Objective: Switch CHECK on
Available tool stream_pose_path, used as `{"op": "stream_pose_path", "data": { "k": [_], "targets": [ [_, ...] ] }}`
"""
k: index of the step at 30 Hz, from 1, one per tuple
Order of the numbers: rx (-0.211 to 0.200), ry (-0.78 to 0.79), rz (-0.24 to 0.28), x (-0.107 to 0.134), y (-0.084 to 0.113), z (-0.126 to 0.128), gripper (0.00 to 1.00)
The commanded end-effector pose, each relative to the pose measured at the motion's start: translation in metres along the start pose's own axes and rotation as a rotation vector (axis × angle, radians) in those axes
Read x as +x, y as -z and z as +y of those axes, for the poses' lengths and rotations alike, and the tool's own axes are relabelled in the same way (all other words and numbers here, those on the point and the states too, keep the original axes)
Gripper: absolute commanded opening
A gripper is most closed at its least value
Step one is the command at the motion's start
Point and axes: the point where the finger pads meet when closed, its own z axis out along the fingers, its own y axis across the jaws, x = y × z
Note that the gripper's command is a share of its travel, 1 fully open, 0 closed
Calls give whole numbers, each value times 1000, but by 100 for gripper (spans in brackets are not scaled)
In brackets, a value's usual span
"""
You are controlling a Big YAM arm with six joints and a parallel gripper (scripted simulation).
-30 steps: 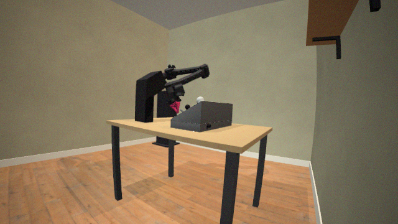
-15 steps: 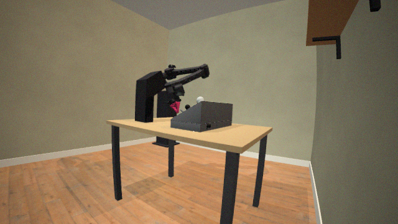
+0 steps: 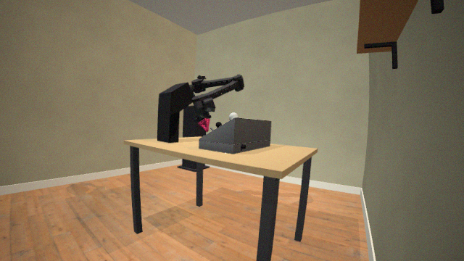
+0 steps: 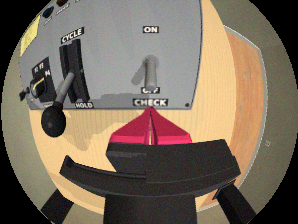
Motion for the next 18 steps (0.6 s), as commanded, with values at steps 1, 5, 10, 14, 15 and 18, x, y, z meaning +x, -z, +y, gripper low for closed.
{"op": "stream_pose_path", "data": {
  "k": [1, 5, 10, 14, 15, 18],
  "targets": [
    [2, -6, -8, 0, 0, -2, 0],
    [2, -6, -8, 0, 0, -2, 0],
    [2, -6, -8, 0, 0, -2, 0],
    [2, -6, -8, 0, 0, -2, 0],
    [2, -7, -8, -1, 1, -2, 0],
    [3, -7, -10, -3, 1, -2, 0]
  ]
}}
